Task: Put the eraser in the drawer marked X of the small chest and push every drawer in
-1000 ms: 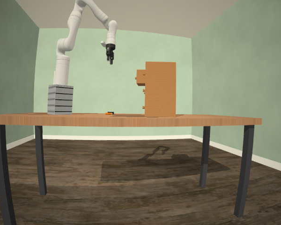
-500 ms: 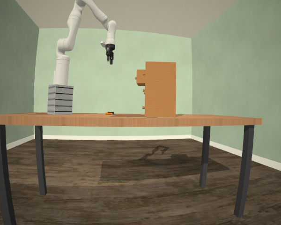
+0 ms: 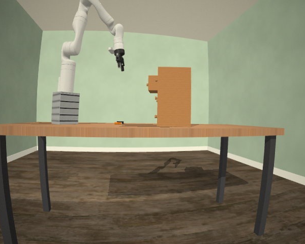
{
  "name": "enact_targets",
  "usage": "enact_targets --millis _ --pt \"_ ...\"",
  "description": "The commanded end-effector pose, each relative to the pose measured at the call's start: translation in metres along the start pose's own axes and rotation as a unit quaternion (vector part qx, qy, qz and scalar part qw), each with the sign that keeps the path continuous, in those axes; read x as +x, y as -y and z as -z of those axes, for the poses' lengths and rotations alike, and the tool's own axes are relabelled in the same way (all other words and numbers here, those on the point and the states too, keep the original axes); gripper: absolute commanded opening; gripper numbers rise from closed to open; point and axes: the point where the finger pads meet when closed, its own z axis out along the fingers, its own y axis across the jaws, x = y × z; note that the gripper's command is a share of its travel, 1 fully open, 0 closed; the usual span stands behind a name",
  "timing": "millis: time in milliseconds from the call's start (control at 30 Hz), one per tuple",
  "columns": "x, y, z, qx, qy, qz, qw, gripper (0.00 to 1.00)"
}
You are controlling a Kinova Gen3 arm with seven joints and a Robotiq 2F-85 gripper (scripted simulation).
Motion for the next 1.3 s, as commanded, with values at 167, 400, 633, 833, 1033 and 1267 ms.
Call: enact_targets --millis 167,400,633,833,1033,1267 --pt "-0.001 -0.003 -0.013 -0.002 0.062 0.008 0.998 1.00" --pt "-0.007 -0.003 -0.024 -0.002 0.114 0.008 0.993 1.00" --pt "-0.016 -0.003 -0.040 -0.003 0.187 0.008 0.982 1.00" --pt "-0.021 -0.003 -0.047 -0.003 0.222 0.008 0.975 1.00" --pt "-0.025 -0.004 -0.054 -0.004 0.253 0.008 0.968 1.00" --pt "-0.027 -0.003 -0.060 -0.003 0.275 0.007 0.961 1.00"
